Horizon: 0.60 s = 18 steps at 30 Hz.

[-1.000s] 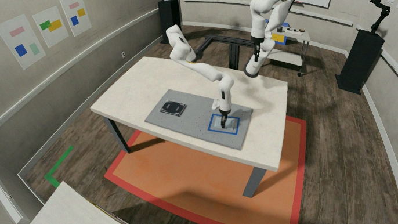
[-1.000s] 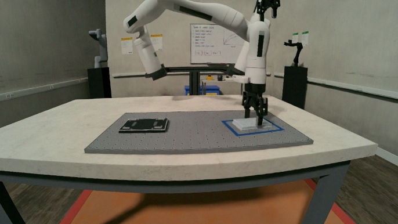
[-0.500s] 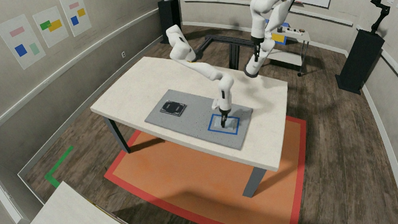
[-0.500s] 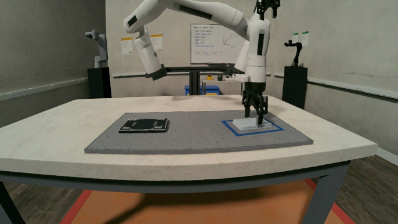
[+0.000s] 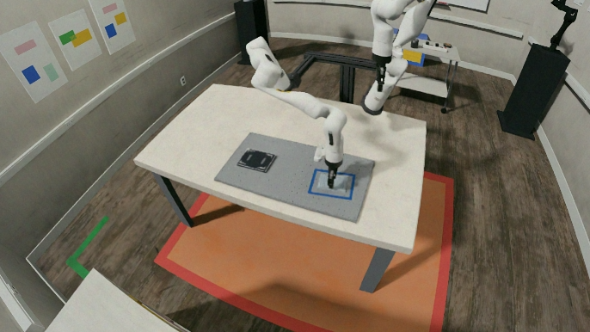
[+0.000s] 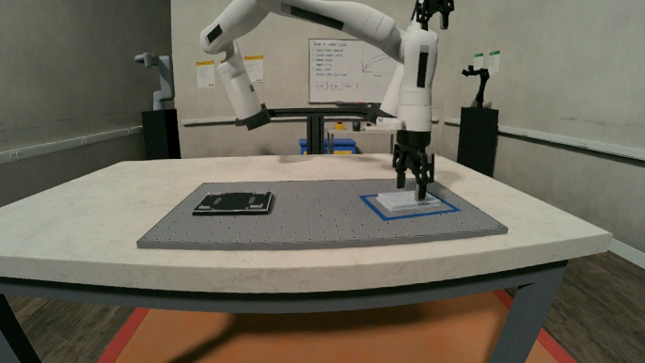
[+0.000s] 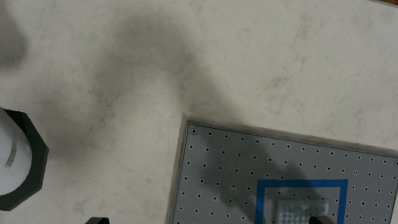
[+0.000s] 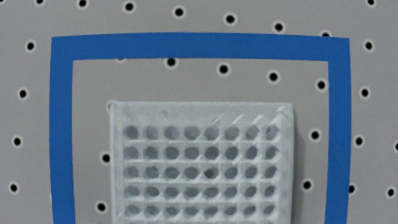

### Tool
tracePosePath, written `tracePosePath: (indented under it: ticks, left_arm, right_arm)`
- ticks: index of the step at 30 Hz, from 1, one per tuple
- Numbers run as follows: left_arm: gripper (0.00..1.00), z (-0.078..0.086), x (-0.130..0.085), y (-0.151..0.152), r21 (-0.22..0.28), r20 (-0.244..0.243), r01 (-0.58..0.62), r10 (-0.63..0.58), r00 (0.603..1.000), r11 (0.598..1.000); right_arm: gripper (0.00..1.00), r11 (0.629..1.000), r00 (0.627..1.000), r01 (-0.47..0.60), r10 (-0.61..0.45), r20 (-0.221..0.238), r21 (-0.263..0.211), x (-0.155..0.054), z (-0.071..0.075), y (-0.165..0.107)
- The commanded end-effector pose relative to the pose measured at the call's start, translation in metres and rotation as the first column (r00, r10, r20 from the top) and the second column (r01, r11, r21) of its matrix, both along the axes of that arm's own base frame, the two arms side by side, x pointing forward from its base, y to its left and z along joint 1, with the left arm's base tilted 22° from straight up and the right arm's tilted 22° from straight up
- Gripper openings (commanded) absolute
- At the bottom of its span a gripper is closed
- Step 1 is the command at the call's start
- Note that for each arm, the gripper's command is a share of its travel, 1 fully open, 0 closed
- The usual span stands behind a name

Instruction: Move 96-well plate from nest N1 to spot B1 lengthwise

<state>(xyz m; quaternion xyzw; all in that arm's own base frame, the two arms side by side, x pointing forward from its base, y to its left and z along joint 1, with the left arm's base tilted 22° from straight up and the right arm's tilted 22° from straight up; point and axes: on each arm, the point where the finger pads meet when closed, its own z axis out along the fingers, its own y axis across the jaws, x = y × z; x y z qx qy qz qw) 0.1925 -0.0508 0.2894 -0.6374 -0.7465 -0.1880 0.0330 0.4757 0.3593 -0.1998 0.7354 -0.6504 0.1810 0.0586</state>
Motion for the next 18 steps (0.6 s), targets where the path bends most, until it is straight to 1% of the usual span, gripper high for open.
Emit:
tracePosePath:
  ticks: [1, 18]
  left_arm:
    - [1.000, 0.0003, 0.0002, -0.0002, 0.000, 0.001, 0.000, 0.000, 1.000, 1.000]
    - [1.000, 0.0003, 0.0002, -0.0002, 0.000, 0.001, 0.000, 0.000, 1.000, 1.000]
  right_arm:
    - [1.000, 1.000, 1.000, -0.001, 0.001, 0.002, 0.002, 0.0004, 0.0019, 0.0015]
    - [1.000, 1.000, 1.000, -0.001, 0.001, 0.002, 0.002, -0.0006, 0.0065, 0.0031]
